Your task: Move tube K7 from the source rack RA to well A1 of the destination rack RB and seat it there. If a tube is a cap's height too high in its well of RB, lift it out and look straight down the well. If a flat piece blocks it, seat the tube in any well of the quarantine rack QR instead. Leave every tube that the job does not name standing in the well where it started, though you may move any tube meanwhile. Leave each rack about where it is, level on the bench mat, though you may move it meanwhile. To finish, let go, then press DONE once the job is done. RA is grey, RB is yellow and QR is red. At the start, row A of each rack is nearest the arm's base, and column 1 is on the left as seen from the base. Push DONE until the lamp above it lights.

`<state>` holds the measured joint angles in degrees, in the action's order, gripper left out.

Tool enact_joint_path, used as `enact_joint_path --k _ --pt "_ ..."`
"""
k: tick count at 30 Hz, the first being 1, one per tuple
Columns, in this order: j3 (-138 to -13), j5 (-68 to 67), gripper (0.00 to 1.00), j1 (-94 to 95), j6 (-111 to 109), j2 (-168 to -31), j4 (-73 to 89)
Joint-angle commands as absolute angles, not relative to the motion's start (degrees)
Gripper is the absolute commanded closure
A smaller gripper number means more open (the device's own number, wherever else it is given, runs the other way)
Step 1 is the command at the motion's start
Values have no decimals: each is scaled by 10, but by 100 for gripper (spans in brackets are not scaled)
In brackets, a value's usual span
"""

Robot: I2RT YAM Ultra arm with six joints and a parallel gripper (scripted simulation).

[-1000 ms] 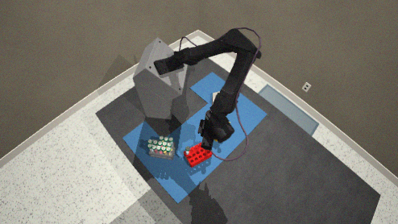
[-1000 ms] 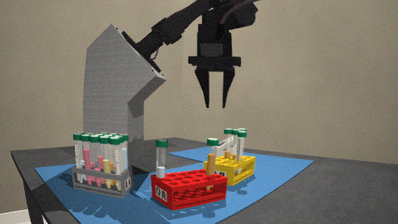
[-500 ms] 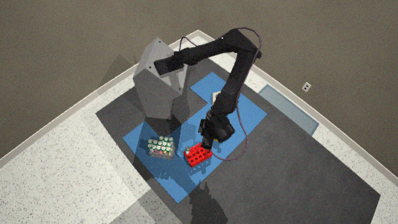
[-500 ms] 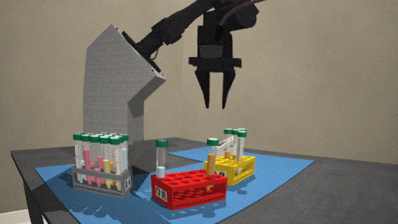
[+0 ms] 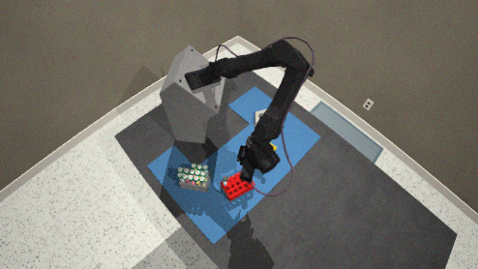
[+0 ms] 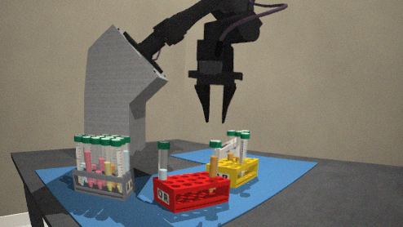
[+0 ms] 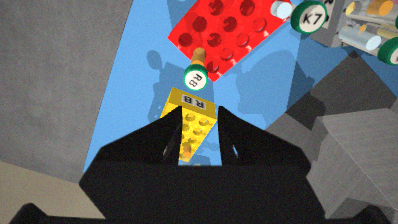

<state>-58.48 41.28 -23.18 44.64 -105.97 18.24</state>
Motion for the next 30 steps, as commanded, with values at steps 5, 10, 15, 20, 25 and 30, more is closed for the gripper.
enact_joint_path --k 5,10,15,20,25,30 --pt "-602 400 70 -230 469 -1075 146" --pt "-603 395 70 -222 480 -1089 127" --pt "-608 391 70 -206 491 -1102 111" --pt "-611 390 70 -216 493 -1096 110" --pt "-611 389 70 -215 494 -1105 107" --pt "-584 388 70 -213 496 -1109 100"
